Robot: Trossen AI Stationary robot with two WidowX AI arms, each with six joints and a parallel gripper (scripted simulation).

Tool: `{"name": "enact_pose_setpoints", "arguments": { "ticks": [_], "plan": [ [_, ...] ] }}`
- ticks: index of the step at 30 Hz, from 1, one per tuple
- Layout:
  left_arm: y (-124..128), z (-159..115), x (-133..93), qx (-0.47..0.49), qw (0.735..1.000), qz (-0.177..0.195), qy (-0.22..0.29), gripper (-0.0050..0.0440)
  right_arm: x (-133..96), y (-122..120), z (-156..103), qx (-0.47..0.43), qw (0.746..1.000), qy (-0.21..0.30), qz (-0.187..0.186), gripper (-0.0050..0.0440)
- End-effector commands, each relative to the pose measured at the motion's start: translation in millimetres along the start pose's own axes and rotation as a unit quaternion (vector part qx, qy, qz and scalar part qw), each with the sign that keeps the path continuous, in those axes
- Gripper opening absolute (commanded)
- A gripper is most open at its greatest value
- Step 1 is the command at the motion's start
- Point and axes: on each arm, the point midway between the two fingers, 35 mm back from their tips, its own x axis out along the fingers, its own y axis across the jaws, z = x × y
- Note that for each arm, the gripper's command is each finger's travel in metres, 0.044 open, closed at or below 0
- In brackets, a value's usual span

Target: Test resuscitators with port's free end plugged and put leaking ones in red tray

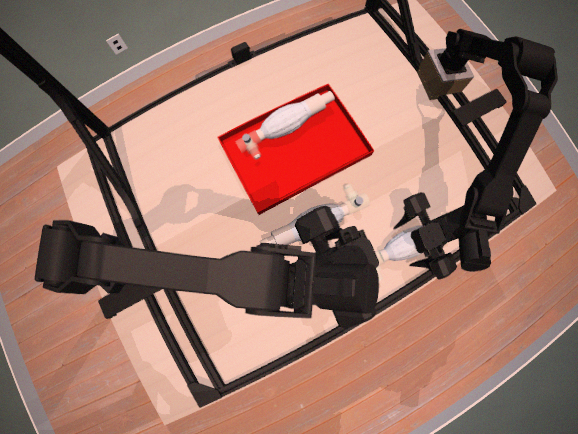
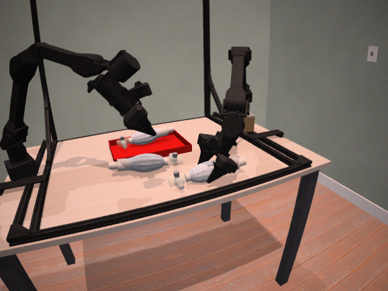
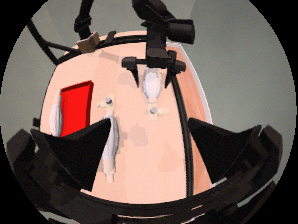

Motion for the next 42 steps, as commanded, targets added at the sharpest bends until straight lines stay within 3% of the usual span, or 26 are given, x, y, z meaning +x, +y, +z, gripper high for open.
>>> {"name": "enact_pose_setpoints", "arguments": {
  "ticks": [1,5,6,9,16,23,33,39,42],
  "plan": [
    [1,1,0,0.002,1.0,0.001,-0.001,0.044,-43,15,-3,-0.005,1.0,-0.016,-0.007,0.044],
    [1,1,0,0.002,1.0,0.001,-0.001,0.044,-43,15,-3,-0.005,1.0,-0.016,-0.007,0.044],
    [1,1,-1,0.002,1.0,0.001,-0.001,0.044,-54,17,2,-0.007,1.0,-0.027,-0.012,0.044],
    [1,1,-1,0.002,1.0,0.001,-0.001,0.044,-87,35,-17,-0.009,0.999,-0.033,-0.014,0.044],
    [1,1,-1,0.002,1.0,0.001,-0.001,0.044,-144,80,-78,-0.014,0.999,-0.047,-0.02,0.044],
    [0,1,0,0.002,1.0,0.001,-0.001,0.044,-148,82,-78,-0.016,0.998,-0.052,-0.021,0.044],
    [0,1,0,0.002,1.0,0.001,-0.001,0.044,-167,126,-171,-0.02,0.997,-0.064,-0.027,0.044],
    [0,1,0,0.002,1.0,0.001,-0.001,0.044,-167,126,-171,-0.02,0.997,-0.064,-0.027,0.044],
    [0,1,0,0.001,1.0,0.0,-0.001,0.044,-164,98,-146,-0.019,0.999,-0.044,-0.024,0.044]
  ]
}}
